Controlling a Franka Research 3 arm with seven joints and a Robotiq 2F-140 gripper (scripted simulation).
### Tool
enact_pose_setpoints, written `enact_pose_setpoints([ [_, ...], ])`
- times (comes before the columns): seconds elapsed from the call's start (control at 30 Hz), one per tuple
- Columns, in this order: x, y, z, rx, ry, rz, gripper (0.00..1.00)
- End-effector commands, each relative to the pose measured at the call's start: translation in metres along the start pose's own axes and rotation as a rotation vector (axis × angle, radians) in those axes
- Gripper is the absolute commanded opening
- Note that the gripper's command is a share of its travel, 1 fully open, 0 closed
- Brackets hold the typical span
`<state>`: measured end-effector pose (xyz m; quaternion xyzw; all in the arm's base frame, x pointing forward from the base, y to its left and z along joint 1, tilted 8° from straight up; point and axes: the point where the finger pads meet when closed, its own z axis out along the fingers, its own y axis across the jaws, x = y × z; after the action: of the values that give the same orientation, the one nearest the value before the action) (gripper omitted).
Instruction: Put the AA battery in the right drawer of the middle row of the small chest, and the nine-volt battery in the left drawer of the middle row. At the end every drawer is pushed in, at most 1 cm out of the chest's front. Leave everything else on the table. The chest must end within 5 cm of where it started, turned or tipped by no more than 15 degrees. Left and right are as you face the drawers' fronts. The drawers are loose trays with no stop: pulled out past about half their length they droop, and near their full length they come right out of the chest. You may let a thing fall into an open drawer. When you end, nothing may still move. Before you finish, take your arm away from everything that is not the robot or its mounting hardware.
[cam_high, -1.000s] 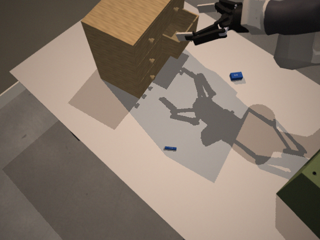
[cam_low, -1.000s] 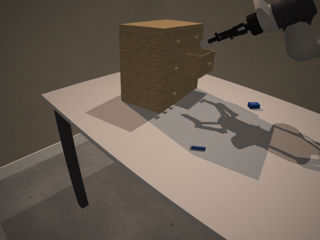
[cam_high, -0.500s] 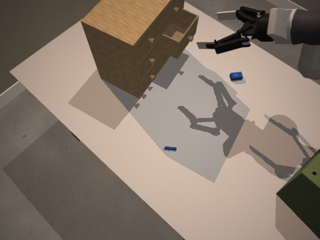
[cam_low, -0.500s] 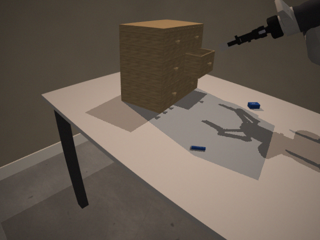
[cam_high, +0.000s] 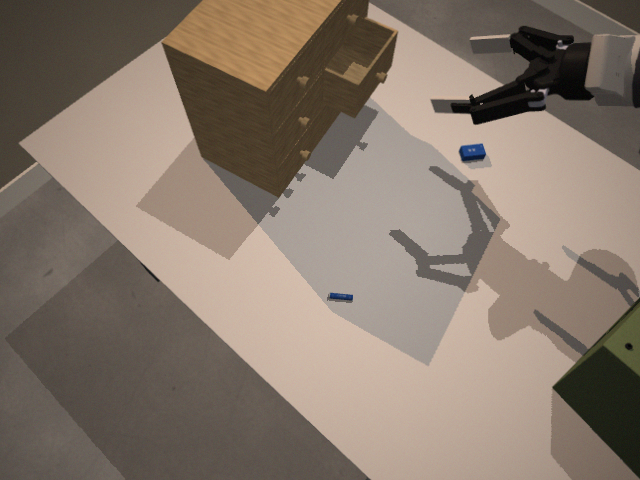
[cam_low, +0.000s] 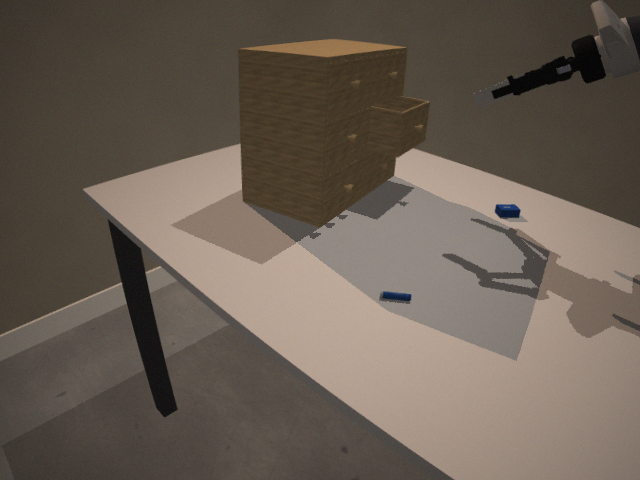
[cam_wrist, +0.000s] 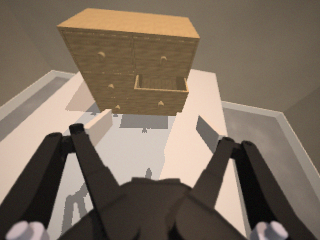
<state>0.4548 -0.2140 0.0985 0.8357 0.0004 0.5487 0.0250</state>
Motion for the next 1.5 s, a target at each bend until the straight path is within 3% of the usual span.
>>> enact_pose_setpoints([
  [0.0,0.0,-0.005,-0.01,0.015,0.015,-0.013,1.0],
  [0.53,-0.003,-0.005,-0.016,0.015,0.013,-0.013,1.0],
  [0.9,-0.001,-0.005,-0.017,0.015,-0.031,-0.013,1.0],
  [1.4,0.006,-0.005,-0.021,0.014,-0.256,-0.015,1.0],
  [1.47,0.006,-0.005,-0.021,0.014,-0.256,-0.015,1.0],
])
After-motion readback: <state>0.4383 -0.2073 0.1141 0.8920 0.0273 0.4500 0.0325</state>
